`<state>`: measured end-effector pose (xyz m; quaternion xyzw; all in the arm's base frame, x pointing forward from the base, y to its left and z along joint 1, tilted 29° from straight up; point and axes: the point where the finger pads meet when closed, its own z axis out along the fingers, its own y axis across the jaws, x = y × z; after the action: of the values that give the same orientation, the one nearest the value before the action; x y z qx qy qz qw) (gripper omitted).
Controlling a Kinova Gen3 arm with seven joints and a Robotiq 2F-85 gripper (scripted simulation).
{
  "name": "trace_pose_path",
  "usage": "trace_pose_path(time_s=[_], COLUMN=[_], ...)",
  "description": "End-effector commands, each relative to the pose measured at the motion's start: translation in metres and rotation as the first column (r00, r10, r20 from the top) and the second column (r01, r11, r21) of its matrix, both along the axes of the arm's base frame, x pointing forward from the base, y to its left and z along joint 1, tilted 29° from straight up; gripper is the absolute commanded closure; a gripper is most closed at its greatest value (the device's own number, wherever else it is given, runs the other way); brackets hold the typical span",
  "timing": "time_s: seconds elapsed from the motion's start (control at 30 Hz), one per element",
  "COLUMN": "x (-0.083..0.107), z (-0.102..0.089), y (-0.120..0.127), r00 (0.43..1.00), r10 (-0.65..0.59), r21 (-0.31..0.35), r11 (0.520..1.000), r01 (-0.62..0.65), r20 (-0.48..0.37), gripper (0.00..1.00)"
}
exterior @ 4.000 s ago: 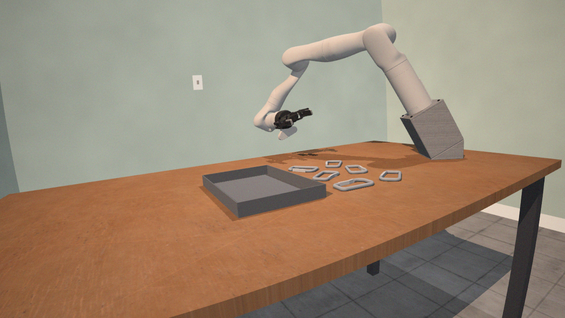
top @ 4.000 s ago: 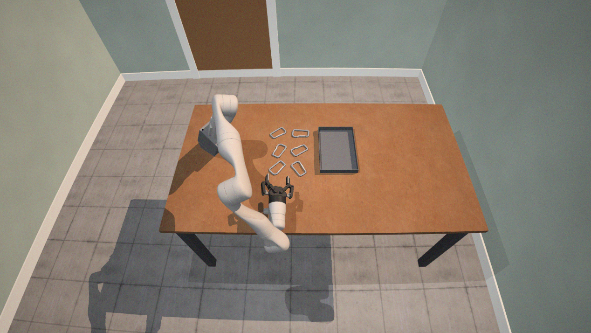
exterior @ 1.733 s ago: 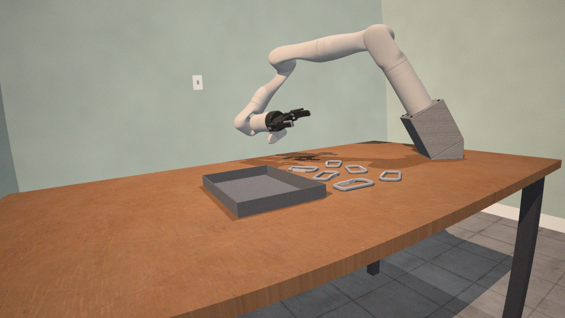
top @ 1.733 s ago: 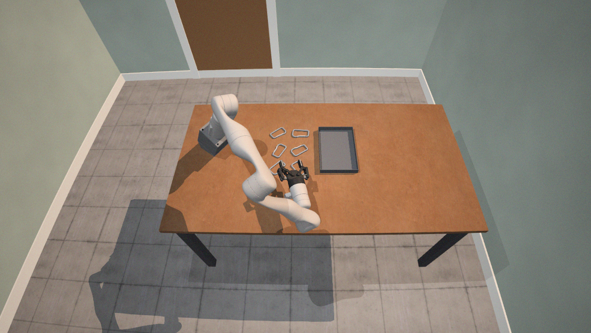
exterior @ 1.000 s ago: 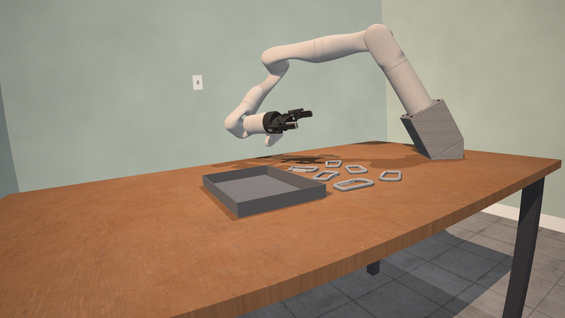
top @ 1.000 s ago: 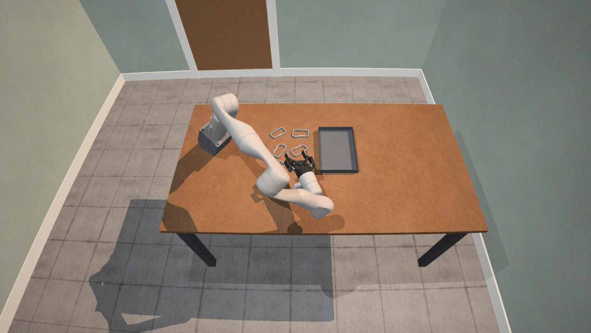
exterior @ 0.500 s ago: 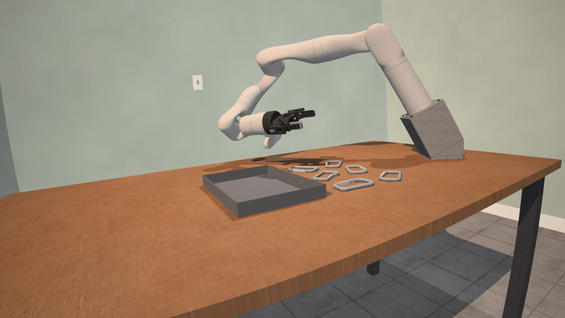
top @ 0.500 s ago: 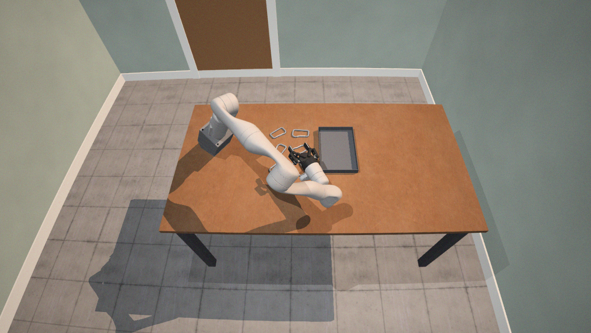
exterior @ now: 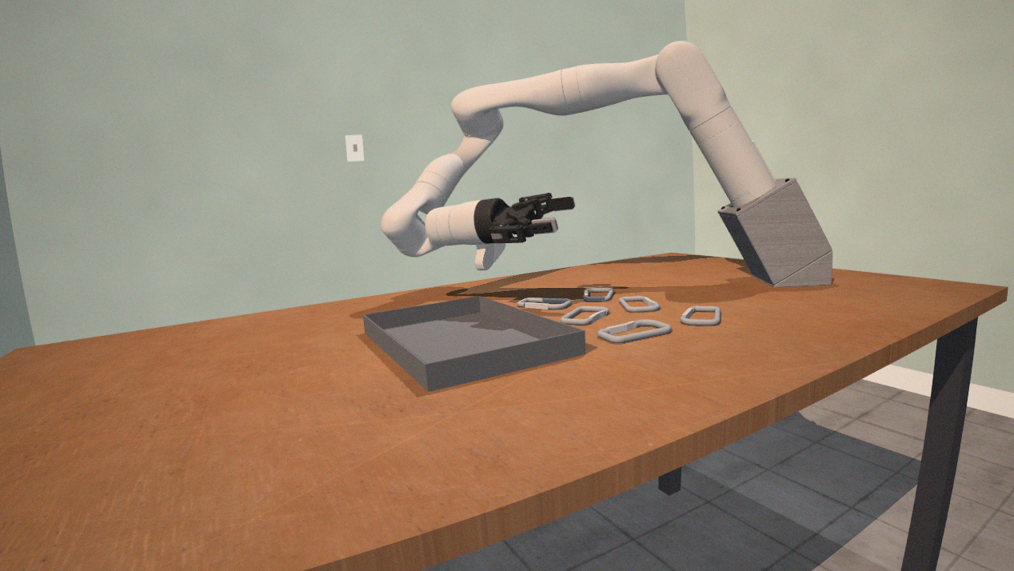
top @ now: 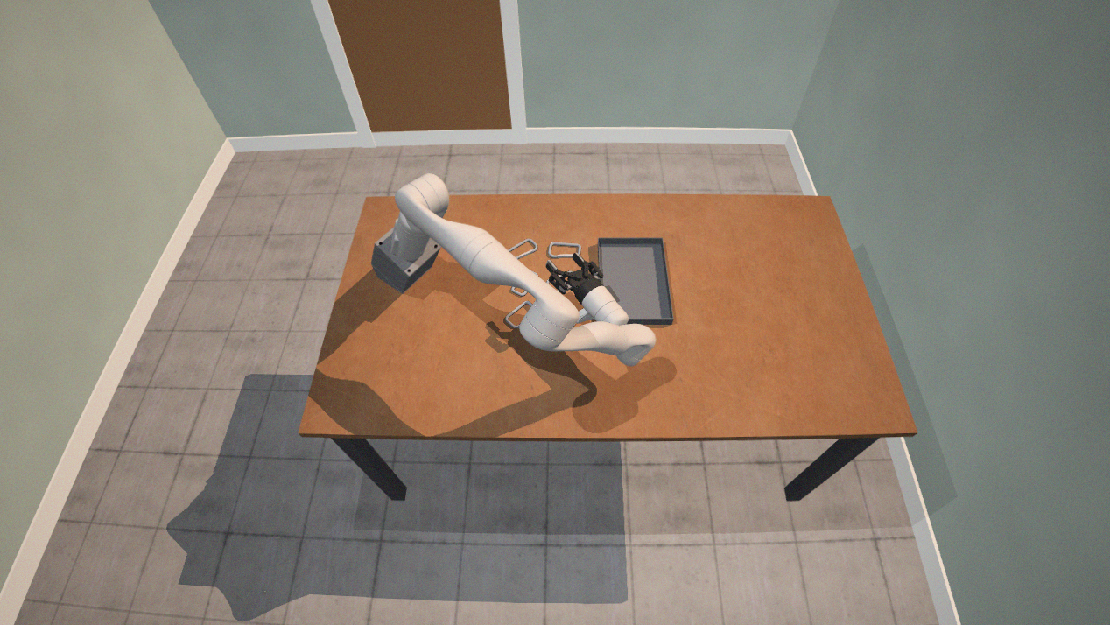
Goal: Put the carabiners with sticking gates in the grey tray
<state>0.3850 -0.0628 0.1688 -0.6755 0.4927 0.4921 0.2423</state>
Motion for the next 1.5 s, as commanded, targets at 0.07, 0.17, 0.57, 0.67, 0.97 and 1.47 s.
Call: trace_pose_path(time_s=[0.07,0.17,0.57,0.67,0.97,1.47], x=[-0.016,-0.016,-0.031,-0.031,-0.031,-0.047], z=[0.039,0.039,0.075,0.075,0.075,0.113], y=[0.028,0.028,0.058,0.058,0.058,0.086], r00=[1.000,1.000,1.000,1.000,1.000,1.000], r10=[-0.004,-0.004,-0.001,-0.001,-0.001,0.001], r21=[-0.001,-0.001,0.003,0.003,0.003,0.007], r11=[1.000,1.000,1.000,1.000,1.000,1.000], r01=[0.004,0.004,0.001,0.001,0.001,-0.001], r20=[0.002,0.002,-0.001,-0.001,-0.001,-0.003], gripper=[0.00,0.00,0.00,0.00,0.00,0.00])
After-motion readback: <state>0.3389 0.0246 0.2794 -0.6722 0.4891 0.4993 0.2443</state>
